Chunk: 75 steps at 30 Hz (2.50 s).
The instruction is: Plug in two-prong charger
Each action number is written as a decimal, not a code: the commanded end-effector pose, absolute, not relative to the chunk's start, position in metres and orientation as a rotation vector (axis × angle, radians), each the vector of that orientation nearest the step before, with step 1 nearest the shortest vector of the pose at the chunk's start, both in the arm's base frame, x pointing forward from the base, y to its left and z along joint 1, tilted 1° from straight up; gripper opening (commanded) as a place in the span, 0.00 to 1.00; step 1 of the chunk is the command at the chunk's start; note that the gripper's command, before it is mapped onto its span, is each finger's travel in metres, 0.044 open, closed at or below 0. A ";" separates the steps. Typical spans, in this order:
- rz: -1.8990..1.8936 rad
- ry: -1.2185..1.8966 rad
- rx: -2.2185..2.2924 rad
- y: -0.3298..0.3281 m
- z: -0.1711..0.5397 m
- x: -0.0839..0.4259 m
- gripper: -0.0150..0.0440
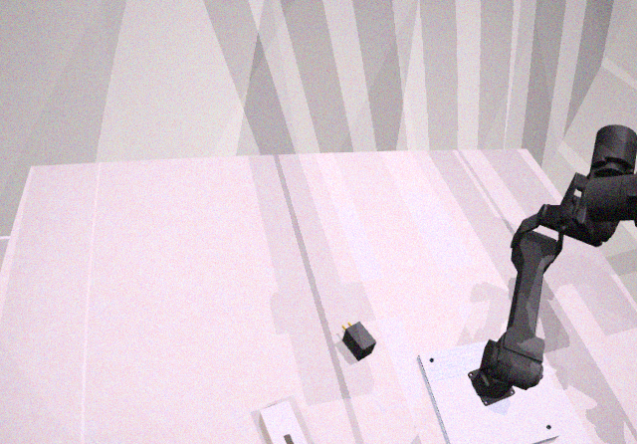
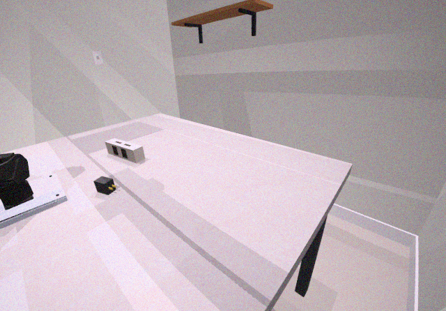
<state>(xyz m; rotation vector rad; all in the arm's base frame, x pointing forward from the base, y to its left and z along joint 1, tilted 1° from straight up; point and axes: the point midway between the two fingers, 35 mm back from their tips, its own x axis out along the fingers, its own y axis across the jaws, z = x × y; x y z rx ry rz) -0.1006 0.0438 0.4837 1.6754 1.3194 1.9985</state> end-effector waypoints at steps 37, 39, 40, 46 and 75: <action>1.044 0.700 1.861 0.134 0.451 0.112 1.00; 0.984 0.675 1.853 0.133 0.445 0.125 1.00; 0.953 0.663 1.849 0.133 0.442 0.131 1.00; 0.773 0.600 1.816 0.127 0.422 0.168 1.00; -0.062 0.520 1.535 0.031 0.294 0.286 1.00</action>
